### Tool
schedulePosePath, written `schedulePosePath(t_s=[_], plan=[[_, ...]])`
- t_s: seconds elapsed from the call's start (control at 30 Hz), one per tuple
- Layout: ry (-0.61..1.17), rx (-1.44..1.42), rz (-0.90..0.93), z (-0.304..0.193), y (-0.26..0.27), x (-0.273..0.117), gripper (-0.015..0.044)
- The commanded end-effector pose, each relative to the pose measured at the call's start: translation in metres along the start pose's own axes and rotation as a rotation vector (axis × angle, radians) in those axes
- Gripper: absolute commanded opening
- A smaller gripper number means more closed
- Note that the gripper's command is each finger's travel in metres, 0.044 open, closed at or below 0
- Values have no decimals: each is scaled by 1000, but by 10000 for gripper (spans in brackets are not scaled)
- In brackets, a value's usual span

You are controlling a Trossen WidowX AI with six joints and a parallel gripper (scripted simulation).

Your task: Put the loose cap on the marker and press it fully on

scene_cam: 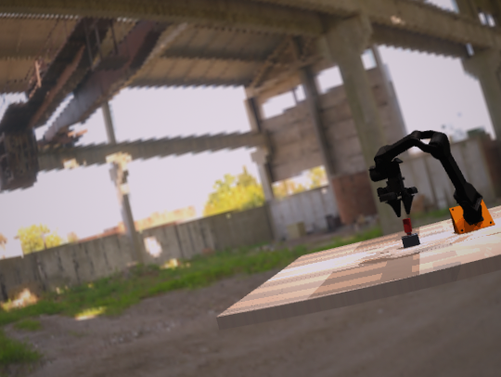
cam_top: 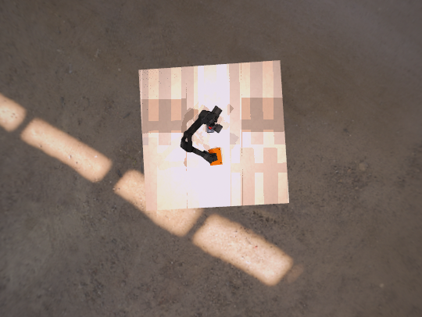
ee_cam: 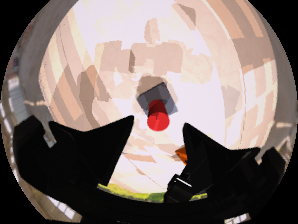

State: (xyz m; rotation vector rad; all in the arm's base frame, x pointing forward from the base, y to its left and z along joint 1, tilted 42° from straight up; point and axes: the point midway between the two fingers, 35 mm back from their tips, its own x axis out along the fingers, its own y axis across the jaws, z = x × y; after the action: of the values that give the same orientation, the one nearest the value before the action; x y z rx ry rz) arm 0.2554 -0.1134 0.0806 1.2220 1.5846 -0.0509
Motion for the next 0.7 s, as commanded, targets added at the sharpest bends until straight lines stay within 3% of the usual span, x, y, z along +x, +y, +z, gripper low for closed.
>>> schedulePosePath(t_s=[0.0, 0.13, 0.27, 0.67], plan=[[2, -326, -10, -3, 0, -10, 204], [12, -624, -13, -7, 0, -16, 99], [13, -638, -13, -7, 0, -17, 0], [13, -638, -13, -7, 0, -12, 0]])
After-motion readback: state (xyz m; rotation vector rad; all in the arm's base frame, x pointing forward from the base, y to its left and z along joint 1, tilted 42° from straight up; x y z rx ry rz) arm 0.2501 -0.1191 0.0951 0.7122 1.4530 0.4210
